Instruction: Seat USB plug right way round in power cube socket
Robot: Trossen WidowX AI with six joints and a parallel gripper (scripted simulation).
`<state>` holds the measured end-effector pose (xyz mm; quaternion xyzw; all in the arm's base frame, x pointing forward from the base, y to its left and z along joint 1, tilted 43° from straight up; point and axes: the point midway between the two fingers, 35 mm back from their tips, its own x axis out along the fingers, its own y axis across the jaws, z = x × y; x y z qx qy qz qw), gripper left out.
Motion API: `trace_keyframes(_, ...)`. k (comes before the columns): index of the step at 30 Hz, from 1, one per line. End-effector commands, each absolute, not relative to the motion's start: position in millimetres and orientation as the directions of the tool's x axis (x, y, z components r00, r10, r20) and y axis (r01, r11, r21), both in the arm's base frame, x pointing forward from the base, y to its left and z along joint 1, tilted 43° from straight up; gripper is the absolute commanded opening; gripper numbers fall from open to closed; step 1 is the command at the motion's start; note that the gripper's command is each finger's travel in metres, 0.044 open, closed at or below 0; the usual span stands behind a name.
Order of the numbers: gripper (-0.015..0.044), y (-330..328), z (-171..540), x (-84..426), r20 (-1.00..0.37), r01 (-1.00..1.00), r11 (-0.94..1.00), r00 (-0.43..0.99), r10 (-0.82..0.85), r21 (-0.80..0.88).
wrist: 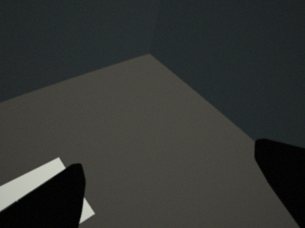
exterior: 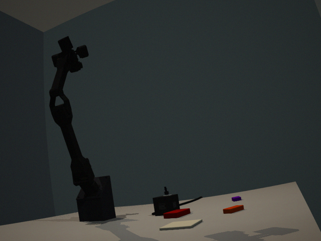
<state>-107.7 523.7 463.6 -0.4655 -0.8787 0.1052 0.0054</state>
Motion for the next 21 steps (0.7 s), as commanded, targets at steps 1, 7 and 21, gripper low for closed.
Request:
trace_keyframes(1,0.0426,527,459,-103,-0.100,0.824,0.525,-0.553,0.827,-0.212)
trace_keyframes(7,0.0440,557,382,-8,-0.298,0.855,0.129,-0.312,0.902,-0.503)
trace_keyframes(21,0.0440,506,201,201,-0.739,0.229,-0.760,0.185,0.648,-0.609)
